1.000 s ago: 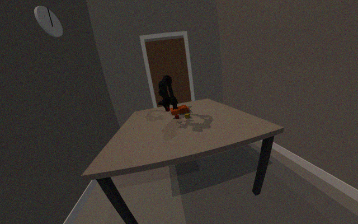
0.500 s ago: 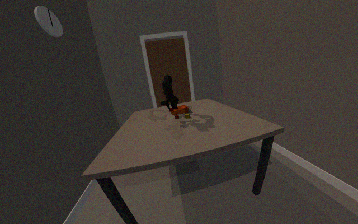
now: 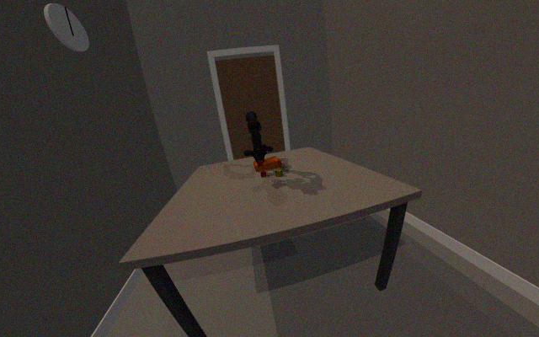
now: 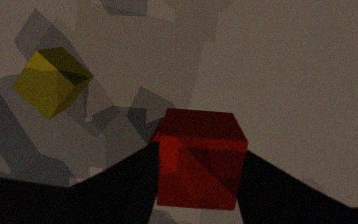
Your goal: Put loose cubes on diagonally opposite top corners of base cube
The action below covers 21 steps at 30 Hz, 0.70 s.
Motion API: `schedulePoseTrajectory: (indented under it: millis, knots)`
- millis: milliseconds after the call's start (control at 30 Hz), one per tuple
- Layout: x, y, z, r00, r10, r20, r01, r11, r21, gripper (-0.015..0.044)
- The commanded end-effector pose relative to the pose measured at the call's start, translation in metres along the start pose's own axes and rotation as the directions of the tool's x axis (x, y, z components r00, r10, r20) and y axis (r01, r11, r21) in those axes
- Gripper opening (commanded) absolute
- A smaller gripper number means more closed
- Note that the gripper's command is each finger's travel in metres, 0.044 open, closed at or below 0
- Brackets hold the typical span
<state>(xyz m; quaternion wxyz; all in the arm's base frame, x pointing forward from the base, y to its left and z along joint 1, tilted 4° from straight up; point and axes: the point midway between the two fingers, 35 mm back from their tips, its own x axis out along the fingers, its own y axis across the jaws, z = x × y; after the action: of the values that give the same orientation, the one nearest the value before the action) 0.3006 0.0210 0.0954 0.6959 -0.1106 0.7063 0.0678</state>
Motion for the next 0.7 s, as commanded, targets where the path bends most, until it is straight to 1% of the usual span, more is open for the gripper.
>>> schedulePoseTrajectory:
  millis: [0, 333, 667]
  knots:
    - [0.002, 0.009, 0.002, 1.0, 0.006, -0.002, -0.005, 0.996, 0.085, 0.0105]
    - [0.006, 0.034, 0.007, 1.0, 0.008, -0.002, -0.007, 0.939, 0.344, 0.0105]
    - [0.01, 0.059, 0.01, 1.0, 0.01, -0.002, -0.007, 0.815, 0.579, 0.0105]
